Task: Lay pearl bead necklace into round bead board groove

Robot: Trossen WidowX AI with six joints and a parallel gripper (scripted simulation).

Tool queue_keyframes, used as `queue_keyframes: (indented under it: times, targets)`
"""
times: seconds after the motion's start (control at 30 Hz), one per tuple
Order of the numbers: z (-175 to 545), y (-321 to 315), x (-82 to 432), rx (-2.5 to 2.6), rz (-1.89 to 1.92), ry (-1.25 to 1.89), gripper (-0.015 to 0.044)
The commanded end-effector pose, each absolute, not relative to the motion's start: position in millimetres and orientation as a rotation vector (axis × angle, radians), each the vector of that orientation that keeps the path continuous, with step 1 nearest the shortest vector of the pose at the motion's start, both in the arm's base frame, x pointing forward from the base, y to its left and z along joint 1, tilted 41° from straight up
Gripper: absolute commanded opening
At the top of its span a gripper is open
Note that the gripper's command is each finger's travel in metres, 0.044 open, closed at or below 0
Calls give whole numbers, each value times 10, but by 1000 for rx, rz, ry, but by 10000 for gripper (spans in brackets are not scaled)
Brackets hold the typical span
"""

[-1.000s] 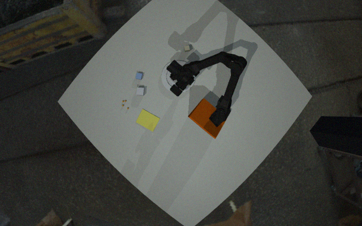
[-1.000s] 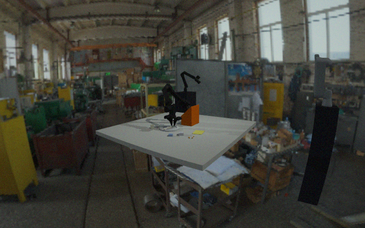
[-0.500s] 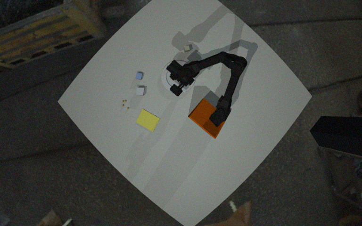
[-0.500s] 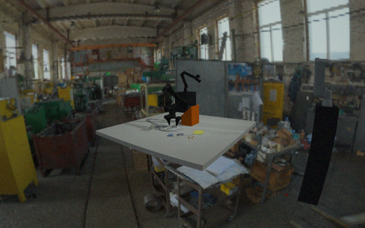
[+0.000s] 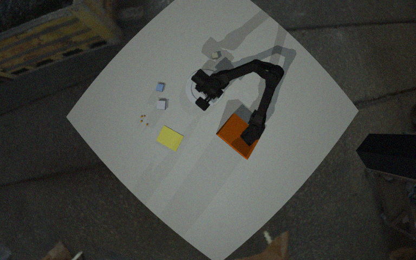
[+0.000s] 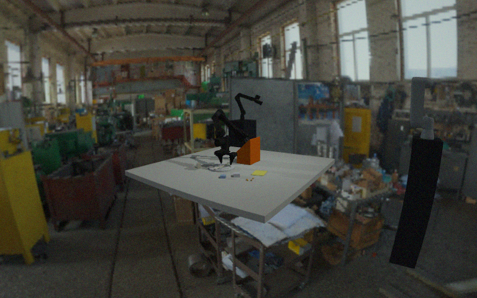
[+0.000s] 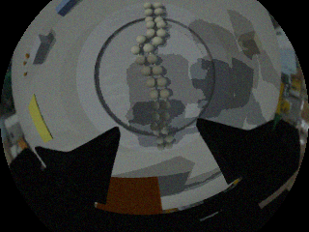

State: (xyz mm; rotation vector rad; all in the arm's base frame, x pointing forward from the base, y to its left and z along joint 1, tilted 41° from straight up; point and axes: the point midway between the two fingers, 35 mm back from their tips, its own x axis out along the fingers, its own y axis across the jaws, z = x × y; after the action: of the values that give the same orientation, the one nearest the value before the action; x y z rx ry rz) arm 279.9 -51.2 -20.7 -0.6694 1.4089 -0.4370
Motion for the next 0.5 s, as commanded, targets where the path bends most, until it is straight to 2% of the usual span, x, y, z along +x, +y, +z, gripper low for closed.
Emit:
queue_keyframes:
  times: [0.0,0.17,0.47]
  targets:
    - [-157,-498,2773,-689,-424,1413,387]
    - [93,-426,2573,-828,-304,1462,256]
    - [54,-465,2574,-834,-299,1463,250]
